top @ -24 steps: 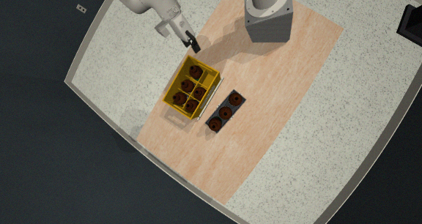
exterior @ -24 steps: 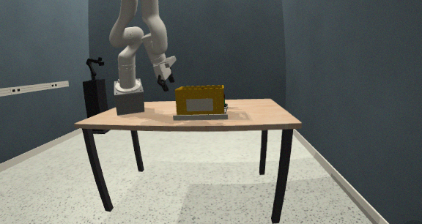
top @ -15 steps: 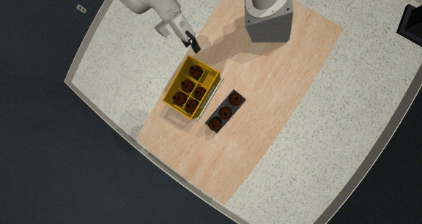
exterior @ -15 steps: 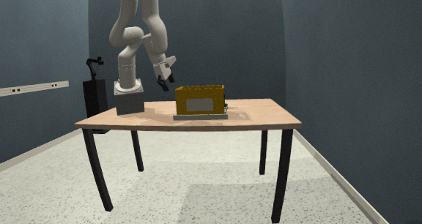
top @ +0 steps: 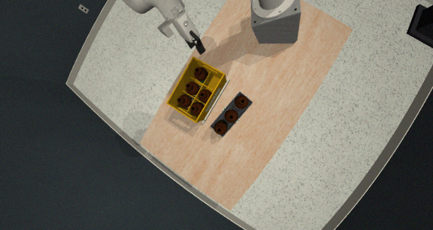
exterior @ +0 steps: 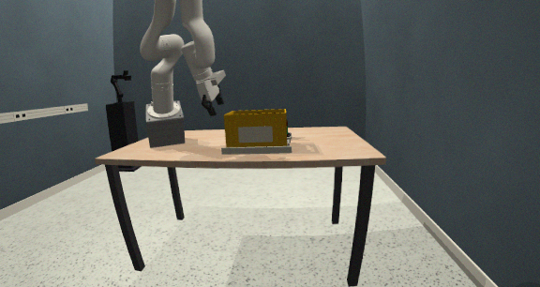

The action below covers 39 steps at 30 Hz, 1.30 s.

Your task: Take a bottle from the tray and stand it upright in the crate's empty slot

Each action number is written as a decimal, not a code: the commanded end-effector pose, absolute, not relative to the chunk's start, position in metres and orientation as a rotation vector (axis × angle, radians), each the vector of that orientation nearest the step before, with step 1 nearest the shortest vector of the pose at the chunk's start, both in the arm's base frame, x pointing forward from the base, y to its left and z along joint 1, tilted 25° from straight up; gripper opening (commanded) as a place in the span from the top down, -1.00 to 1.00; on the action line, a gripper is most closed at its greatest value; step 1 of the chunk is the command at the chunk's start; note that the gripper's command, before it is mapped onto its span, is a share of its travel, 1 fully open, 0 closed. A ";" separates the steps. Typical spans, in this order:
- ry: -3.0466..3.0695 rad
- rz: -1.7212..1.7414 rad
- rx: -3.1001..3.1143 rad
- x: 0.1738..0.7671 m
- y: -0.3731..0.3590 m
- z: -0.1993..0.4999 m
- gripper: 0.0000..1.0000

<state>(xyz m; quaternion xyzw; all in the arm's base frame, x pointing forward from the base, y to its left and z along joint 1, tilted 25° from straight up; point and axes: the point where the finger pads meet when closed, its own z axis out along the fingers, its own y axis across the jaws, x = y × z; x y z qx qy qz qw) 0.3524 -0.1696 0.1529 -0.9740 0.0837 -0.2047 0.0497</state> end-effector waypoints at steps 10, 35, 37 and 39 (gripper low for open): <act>0.243 -0.638 -2.943 0.352 -0.153 0.190 -1.00; 0.255 -0.618 -2.972 0.333 -0.136 0.237 -1.00; 0.255 -0.618 -2.972 0.333 -0.136 0.237 -1.00; 0.255 -0.618 -2.972 0.333 -0.136 0.237 -1.00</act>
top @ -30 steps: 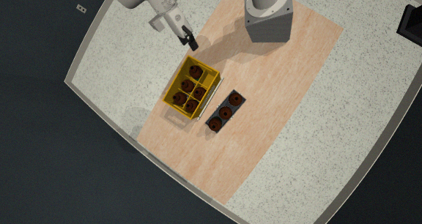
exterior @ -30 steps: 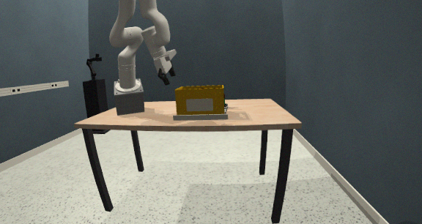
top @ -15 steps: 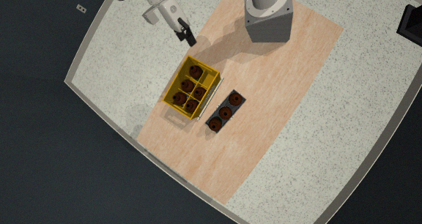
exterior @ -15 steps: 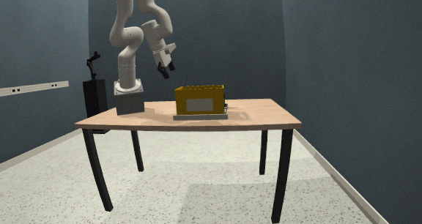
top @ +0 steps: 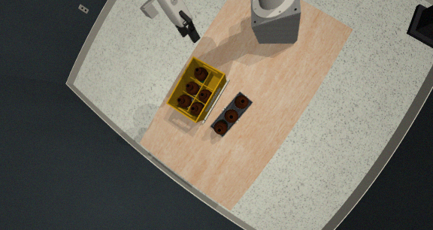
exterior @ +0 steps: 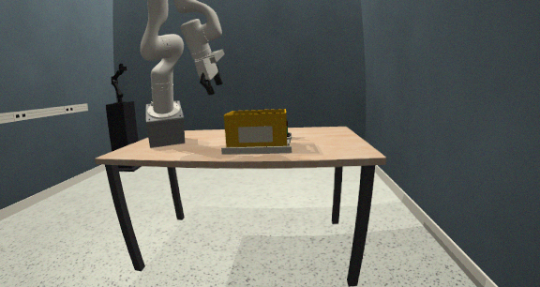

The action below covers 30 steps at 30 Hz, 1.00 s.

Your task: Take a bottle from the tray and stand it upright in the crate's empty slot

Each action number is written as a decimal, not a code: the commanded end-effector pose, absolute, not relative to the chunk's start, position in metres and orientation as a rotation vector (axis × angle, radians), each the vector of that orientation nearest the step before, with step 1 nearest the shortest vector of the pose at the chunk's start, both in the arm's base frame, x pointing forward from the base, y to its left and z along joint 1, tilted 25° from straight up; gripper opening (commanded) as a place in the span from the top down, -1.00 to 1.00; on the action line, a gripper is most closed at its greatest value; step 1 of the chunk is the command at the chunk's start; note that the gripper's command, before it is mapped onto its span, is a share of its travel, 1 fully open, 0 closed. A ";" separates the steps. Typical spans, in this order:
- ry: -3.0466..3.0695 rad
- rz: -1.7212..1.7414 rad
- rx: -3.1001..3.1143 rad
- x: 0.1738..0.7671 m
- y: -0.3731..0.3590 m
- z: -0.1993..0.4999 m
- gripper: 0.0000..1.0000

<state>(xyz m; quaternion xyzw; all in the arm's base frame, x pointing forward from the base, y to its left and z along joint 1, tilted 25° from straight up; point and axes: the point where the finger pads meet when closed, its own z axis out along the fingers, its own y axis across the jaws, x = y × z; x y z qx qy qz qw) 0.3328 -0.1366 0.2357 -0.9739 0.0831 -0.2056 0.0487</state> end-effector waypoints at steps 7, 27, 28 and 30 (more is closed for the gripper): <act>0.256 -0.618 -2.972 0.333 -0.136 0.237 -1.00; 0.593 -0.809 -3.006 0.434 -0.164 0.250 -1.00; 0.593 -0.809 -3.006 0.434 -0.164 0.250 -1.00; 0.593 -0.809 -3.006 0.434 -0.164 0.250 -1.00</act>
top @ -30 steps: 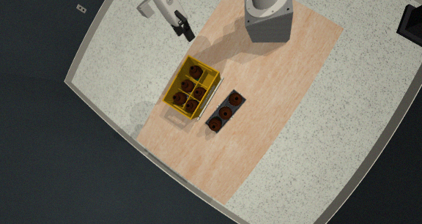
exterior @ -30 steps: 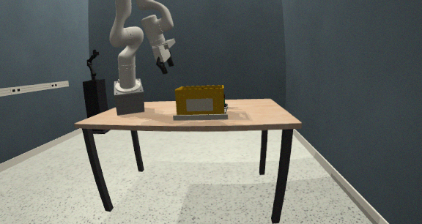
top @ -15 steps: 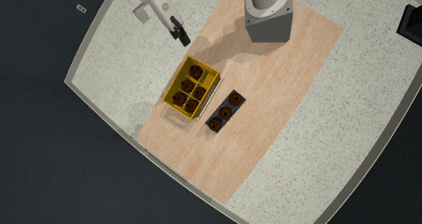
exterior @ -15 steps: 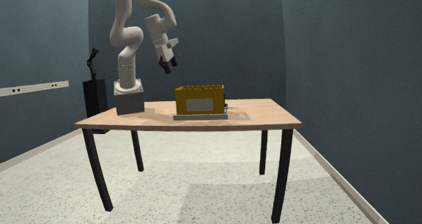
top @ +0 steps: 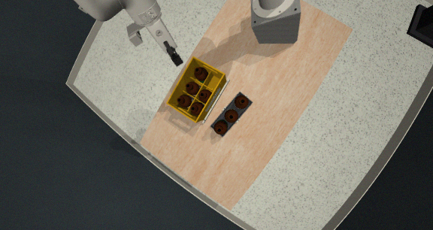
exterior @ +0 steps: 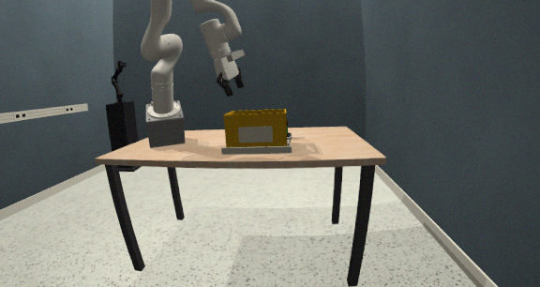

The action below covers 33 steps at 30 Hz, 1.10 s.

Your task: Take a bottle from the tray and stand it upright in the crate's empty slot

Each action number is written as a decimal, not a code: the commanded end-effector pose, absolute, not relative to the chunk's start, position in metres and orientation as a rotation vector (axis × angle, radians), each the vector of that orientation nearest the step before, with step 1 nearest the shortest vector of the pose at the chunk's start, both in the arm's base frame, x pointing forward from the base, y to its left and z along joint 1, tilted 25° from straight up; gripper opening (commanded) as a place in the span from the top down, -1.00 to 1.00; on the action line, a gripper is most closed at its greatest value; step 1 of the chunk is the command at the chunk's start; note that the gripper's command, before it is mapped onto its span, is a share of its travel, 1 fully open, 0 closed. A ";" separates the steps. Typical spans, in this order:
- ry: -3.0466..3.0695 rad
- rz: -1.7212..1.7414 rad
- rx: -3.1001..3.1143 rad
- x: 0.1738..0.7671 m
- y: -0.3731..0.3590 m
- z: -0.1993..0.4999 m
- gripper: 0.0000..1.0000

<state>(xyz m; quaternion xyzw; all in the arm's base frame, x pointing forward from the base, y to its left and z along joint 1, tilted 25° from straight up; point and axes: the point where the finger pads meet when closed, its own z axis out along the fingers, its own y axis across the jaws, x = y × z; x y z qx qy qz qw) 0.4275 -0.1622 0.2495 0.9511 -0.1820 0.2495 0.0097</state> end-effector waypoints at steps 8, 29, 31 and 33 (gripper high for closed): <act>-0.641 0.796 2.918 0.448 -0.167 0.249 -1.00; -0.700 0.790 2.880 0.461 -0.168 0.248 -1.00; -0.700 0.790 2.880 0.461 -0.168 0.248 -1.00; -0.700 0.790 2.880 0.461 -0.168 0.248 -1.00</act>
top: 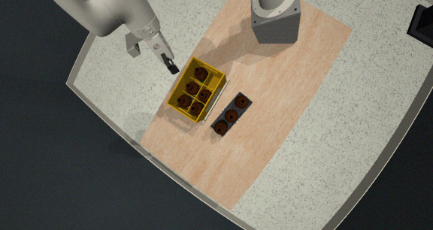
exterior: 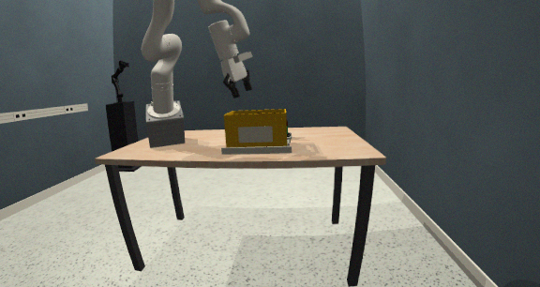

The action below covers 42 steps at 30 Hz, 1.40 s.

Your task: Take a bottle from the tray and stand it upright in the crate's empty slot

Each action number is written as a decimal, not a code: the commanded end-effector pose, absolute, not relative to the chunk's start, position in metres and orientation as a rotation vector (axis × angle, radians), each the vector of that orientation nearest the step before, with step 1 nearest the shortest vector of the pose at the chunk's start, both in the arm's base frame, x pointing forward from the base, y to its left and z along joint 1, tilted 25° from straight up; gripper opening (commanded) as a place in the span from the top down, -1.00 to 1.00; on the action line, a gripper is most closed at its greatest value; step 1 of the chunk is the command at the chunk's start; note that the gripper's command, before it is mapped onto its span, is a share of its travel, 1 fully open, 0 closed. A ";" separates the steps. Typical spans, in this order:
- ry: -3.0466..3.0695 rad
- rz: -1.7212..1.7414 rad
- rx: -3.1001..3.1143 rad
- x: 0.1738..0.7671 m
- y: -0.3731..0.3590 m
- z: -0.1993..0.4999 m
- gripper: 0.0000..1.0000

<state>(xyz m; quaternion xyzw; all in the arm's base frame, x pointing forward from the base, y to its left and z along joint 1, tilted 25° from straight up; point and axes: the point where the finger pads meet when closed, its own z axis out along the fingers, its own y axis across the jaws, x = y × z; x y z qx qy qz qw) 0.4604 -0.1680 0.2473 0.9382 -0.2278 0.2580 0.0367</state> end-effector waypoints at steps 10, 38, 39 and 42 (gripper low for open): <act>-0.700 0.790 2.880 0.461 -0.168 0.248 -1.00; -0.869 0.731 2.773 0.492 -0.165 0.240 -1.00; -0.869 0.731 2.773 0.492 -0.165 0.240 -1.00; -0.919 0.700 2.741 0.499 -0.161 0.235 -1.00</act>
